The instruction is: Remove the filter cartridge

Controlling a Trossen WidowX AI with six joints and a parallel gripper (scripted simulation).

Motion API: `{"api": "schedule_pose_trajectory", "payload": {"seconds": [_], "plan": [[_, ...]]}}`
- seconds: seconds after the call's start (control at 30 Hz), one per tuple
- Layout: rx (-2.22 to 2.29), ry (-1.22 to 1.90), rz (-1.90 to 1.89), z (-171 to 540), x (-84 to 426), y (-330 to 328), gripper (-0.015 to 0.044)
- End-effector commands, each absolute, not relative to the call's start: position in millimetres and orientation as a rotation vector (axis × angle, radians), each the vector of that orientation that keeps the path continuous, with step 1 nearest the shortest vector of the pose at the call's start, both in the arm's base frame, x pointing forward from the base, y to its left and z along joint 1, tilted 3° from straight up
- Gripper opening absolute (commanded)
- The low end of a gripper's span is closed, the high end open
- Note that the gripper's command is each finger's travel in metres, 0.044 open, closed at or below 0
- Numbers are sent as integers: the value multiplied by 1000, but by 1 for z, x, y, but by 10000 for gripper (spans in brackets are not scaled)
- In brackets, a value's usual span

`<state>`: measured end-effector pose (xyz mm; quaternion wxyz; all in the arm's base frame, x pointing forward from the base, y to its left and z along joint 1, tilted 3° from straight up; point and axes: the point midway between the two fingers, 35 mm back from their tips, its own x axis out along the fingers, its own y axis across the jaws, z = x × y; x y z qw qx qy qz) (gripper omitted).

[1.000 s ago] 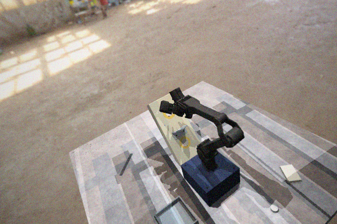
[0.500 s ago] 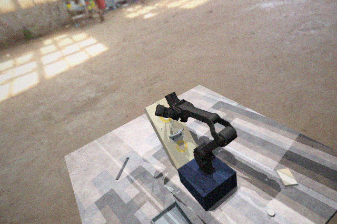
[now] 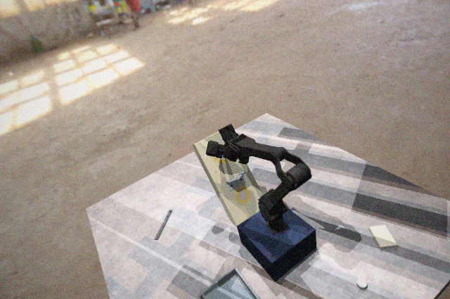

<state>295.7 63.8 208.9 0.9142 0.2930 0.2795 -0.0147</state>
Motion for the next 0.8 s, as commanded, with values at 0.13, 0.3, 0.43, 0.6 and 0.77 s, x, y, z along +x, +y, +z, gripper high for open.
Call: {"api": "schedule_pose_trajectory", "payload": {"seconds": [0.13, 0.3, 0.43, 0.6, 0.77], "plan": [[601, 576, -22, 208, 297, 66, 118], [601, 576, -22, 209, 298, 66, 118], [601, 576, -22, 209, 298, 66, 118], [601, 575, -22, 209, 299, 66, 118], [601, 575, -22, 207, 300, 66, 118]]}}
